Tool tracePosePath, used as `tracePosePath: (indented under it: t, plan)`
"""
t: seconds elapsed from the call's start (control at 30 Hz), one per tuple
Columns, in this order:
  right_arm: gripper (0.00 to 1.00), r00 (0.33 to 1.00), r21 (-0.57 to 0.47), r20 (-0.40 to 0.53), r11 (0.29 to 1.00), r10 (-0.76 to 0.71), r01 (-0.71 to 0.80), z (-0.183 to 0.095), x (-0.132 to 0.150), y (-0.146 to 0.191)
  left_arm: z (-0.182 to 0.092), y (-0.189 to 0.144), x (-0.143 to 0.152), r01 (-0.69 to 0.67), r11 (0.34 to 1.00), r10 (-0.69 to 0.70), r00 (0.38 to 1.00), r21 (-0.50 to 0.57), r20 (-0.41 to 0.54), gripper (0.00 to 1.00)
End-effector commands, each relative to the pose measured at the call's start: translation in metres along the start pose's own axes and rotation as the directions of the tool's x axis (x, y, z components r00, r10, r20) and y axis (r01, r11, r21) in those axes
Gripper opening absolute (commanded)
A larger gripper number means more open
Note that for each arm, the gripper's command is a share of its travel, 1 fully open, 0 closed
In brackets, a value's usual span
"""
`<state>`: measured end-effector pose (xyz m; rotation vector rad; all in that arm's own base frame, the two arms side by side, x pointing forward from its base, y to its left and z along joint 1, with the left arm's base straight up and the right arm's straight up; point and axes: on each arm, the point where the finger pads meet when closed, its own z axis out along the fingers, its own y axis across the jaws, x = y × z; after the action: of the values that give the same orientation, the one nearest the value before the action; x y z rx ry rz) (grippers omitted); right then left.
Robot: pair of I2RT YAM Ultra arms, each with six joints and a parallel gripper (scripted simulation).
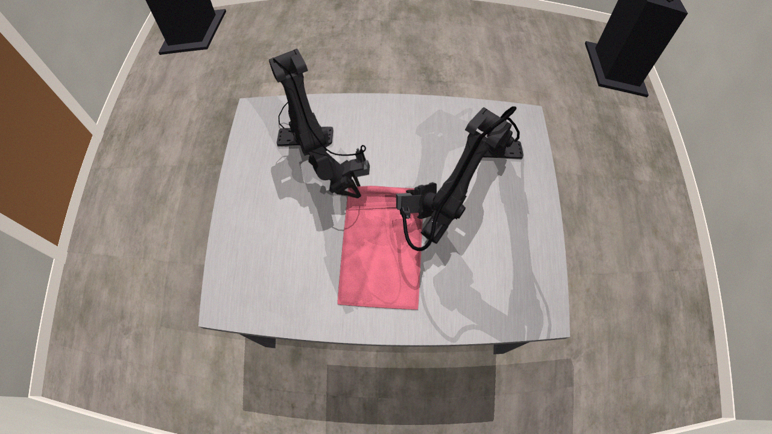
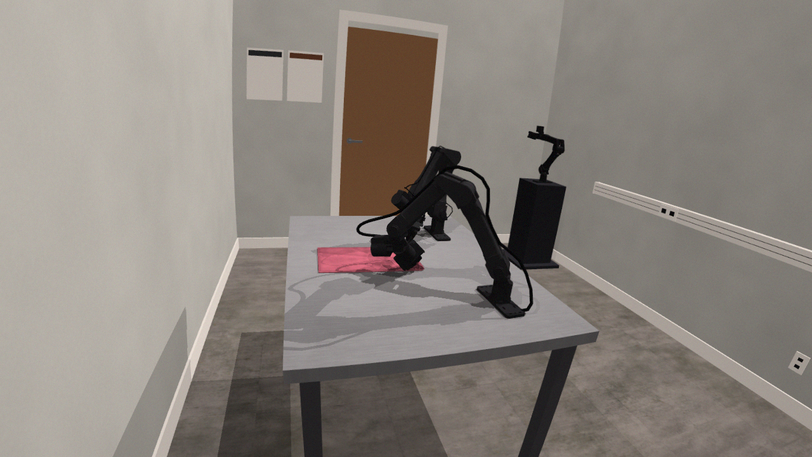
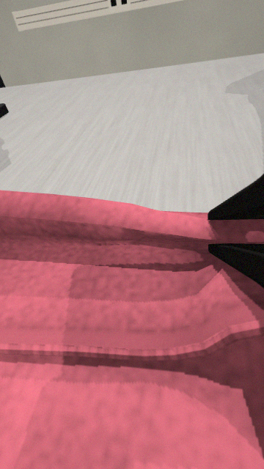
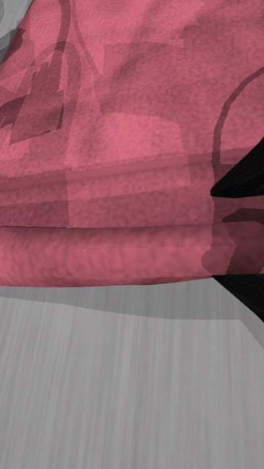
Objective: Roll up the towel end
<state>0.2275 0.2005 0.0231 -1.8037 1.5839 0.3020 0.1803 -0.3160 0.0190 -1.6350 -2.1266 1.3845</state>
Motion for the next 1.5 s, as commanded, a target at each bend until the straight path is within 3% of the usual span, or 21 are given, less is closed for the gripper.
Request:
tracePosePath:
  t: [0.0, 0.07, 0.13, 0.23, 0.63, 0.7, 0.8, 1.27, 1.47]
  plan:
    - [0.26, 1.000, -0.004, 0.008, 1.000, 0.008, -0.008, 0.001, 0.004, 0.001, 0.002, 0.006, 0.001, -0.002, 1.000, 0.002, 1.000, -0.009, -0.022, 0.11]
    - [0.17, 1.000, -0.004, 0.008, 1.000, 0.008, -0.008, 0.001, 0.004, 0.001, 0.002, 0.006, 0.001, -0.002, 1.000, 0.002, 1.000, -0.009, -0.022, 0.11]
    - [0.17, 1.000, -0.004, 0.008, 1.000, 0.008, -0.008, 0.001, 0.004, 0.001, 0.002, 0.006, 0.001, -0.002, 1.000, 0.002, 1.000, -0.009, -0.022, 0.11]
    - [0.08, 1.000, -0.004, 0.008, 1.000, 0.008, -0.008, 0.001, 0.004, 0.001, 0.002, 0.006, 0.001, -0.002, 1.000, 0.002, 1.000, -0.009, -0.022, 0.11]
    - [0.08, 1.000, -0.004, 0.008, 1.000, 0.008, -0.008, 0.001, 0.004, 0.001, -0.004, -0.002, -0.003, -0.002, 1.000, 0.002, 1.000, -0.009, -0.022, 0.70]
    - [0.08, 1.000, -0.004, 0.008, 1.000, 0.008, -0.008, 0.001, 0.004, 0.001, -0.004, -0.002, -0.003, -0.002, 1.000, 0.002, 1.000, -0.009, -0.022, 0.70]
    - [0.08, 1.000, -0.004, 0.008, 1.000, 0.008, -0.008, 0.001, 0.004, 0.001, -0.005, -0.003, -0.003, -0.002, 1.000, 0.002, 1.000, -0.009, -0.022, 0.85]
    - [0.08, 0.995, -0.115, -0.005, 0.989, 0.097, -0.097, 0.000, 0.003, 0.001, -0.057, -0.003, -0.005, -0.002, 1.000, 0.002, 1.000, -0.009, -0.022, 0.85]
    - [0.08, 0.982, -0.229, -0.029, 0.955, 0.188, -0.190, -0.001, 0.002, 0.000, -0.075, -0.003, -0.005, -0.002, 1.000, 0.002, 1.000, -0.009, -0.022, 0.85]
